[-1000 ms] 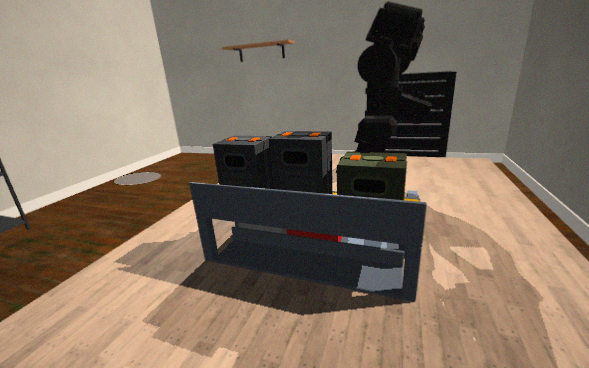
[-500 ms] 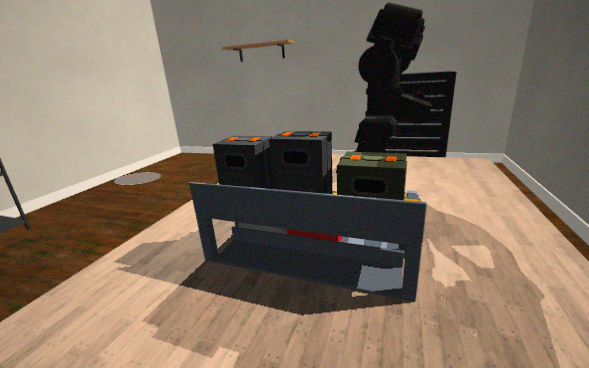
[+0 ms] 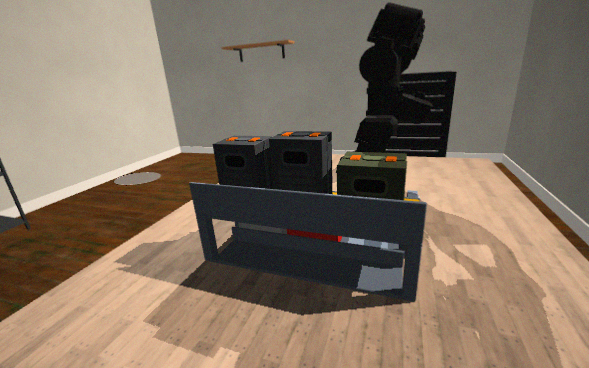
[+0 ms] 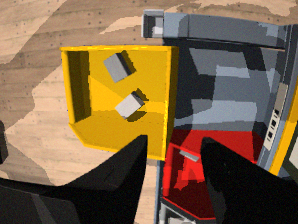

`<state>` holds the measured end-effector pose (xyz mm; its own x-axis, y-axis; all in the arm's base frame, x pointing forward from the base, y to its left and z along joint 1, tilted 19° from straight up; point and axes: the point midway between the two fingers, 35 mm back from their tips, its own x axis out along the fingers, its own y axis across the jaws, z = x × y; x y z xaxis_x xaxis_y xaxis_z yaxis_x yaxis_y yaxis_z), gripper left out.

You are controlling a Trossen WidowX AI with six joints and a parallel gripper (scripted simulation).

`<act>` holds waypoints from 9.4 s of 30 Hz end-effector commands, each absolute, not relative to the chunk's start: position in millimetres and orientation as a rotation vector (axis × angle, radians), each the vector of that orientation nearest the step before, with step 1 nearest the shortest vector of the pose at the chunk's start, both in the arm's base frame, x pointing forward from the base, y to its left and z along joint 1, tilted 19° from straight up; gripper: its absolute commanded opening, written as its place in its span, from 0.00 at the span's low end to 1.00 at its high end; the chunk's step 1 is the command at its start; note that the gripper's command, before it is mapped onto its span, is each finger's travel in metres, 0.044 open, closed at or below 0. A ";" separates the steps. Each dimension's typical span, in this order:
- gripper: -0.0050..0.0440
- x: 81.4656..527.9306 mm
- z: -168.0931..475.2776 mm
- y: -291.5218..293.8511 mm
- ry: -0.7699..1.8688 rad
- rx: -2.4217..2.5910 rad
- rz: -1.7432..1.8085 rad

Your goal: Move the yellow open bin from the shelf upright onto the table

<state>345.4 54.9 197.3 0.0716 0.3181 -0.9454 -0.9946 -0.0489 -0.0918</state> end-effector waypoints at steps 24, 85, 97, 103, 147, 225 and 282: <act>0.41 344.7 194.3 58.0 0.863 -1.061 1.314; 0.41 347.9 157.2 70.3 0.862 -1.061 1.314; 0.41 348.3 152.2 72.3 0.861 -1.060 1.315; 0.41 348.4 148.4 73.6 0.862 -1.060 1.314; 0.10 348.6 136.8 78.0 0.856 -1.061 1.314; 0.10 348.5 142.8 76.2 0.860 -1.061 1.313; 0.10 327.7 128.8 78.9 0.858 -1.061 1.315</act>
